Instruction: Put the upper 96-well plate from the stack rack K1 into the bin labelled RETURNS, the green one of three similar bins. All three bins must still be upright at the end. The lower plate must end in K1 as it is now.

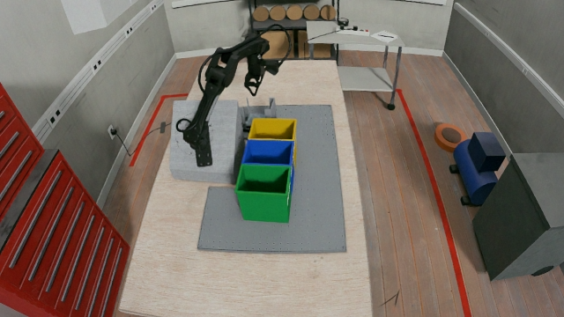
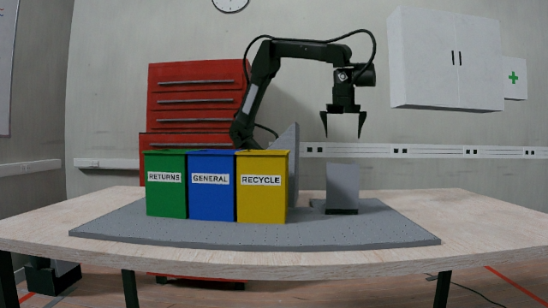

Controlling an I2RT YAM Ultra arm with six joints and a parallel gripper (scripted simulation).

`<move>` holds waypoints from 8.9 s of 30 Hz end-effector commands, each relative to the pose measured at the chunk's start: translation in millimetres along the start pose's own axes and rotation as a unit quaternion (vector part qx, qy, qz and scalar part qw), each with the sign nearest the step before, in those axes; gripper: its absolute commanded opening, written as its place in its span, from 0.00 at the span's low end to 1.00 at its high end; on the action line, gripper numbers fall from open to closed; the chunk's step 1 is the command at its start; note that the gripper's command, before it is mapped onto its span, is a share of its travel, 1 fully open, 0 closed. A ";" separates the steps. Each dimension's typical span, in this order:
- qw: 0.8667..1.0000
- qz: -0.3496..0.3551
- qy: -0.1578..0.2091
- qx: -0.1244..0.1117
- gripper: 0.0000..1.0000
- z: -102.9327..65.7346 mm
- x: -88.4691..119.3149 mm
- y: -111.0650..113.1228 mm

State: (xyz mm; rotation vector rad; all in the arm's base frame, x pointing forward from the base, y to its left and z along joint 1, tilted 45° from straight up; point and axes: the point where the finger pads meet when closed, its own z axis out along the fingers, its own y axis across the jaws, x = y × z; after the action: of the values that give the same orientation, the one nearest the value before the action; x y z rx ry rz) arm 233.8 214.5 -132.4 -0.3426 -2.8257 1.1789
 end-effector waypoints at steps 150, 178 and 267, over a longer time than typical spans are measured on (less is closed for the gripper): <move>1.000 0.000 -0.006 -0.002 1.00 187.2 -2.9 1.2; 1.000 0.000 -0.006 -0.002 1.00 187.2 -2.9 1.2; 1.000 0.009 -0.021 -0.020 0.00 151.9 -12.1 9.7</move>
State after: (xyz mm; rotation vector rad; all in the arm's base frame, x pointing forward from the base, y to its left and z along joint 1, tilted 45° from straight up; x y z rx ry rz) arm 209.2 92.3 -258.0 -0.3530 -2.8300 1.1660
